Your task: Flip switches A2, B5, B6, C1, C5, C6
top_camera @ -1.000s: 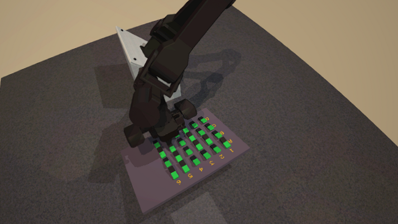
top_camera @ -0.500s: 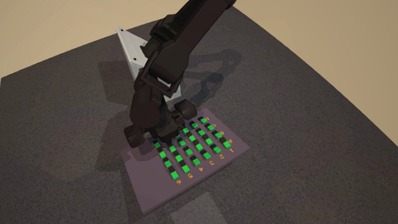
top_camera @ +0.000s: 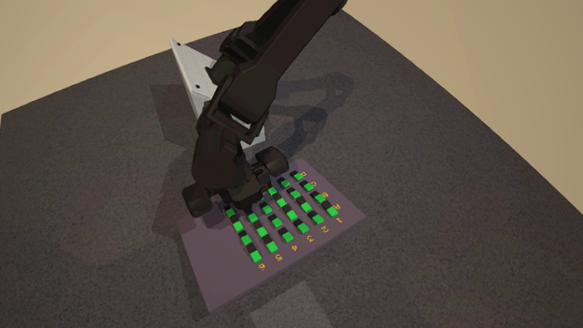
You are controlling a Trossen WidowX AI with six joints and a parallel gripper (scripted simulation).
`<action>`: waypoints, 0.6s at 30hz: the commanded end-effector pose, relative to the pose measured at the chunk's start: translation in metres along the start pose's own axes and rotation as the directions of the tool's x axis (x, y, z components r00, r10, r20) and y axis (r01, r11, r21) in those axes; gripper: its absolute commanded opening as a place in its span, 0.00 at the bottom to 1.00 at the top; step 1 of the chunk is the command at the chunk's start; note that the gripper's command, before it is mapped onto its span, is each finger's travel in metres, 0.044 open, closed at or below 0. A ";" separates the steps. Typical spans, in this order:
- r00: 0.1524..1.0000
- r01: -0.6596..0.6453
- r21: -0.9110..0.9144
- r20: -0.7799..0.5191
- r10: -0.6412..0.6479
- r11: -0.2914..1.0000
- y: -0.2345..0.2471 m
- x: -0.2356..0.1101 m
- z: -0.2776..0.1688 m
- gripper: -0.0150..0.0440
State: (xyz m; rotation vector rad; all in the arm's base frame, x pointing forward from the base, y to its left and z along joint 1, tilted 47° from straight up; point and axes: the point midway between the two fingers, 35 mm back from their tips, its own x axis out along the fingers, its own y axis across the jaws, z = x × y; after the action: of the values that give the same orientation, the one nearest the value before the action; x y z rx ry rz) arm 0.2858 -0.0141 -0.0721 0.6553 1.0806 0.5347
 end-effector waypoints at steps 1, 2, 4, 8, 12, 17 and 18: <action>1.000 -0.003 0.005 0.000 0.003 1.000 0.001 0.001 0.000 0.25; 1.000 -0.003 0.005 0.000 0.003 1.000 0.001 0.001 0.000 0.25; 1.000 -0.003 0.005 0.000 0.003 1.000 0.001 0.001 0.000 0.25; 1.000 0.006 0.001 -0.009 -0.006 1.000 -0.003 -0.017 0.002 0.25; 1.000 0.002 0.004 -0.027 -0.002 1.000 -0.001 -0.062 0.003 0.25; 1.000 0.001 0.004 -0.028 -0.001 1.000 -0.001 -0.064 0.003 0.25; 1.000 0.001 0.004 -0.028 -0.001 1.000 -0.001 -0.064 0.003 0.25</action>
State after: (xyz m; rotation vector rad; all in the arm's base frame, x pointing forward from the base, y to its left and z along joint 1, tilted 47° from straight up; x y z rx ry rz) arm 0.2676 -0.0546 -0.0375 0.6587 1.1017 0.5335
